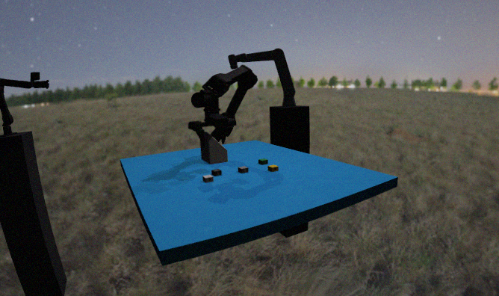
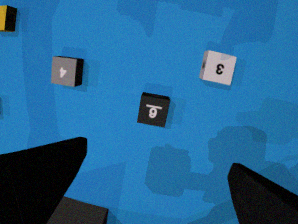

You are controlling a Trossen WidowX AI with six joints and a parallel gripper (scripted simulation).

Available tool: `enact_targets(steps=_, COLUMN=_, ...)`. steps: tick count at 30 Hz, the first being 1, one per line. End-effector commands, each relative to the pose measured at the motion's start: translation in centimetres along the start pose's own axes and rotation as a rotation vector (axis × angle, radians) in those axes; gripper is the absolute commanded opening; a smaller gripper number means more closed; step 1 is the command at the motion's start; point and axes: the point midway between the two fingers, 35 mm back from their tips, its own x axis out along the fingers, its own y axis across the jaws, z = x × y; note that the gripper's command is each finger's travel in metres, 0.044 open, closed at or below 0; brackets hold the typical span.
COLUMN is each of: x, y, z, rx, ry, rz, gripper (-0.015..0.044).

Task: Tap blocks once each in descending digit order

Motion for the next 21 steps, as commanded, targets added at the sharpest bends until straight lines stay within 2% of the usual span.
enact_targets(steps=1, x=0.1, y=0.1, z=-0.1, rx=0.009, ry=0.000, rz=0.007, gripper=0.0400)
enact_targets(steps=9, x=0.0, y=0.3, z=0.0, rx=0.009, ry=0.000, rz=0.007, gripper=0.0400)
enact_targets(steps=16, x=-0.1, y=10.7, z=2.4, rx=0.010, ry=-0.001, rz=0.011, gripper=0.0400)
enact_targets(steps=21, x=0.0, y=11.8, z=2.4, rx=0.009, ry=0.000, rz=0.013, gripper=0.0400)
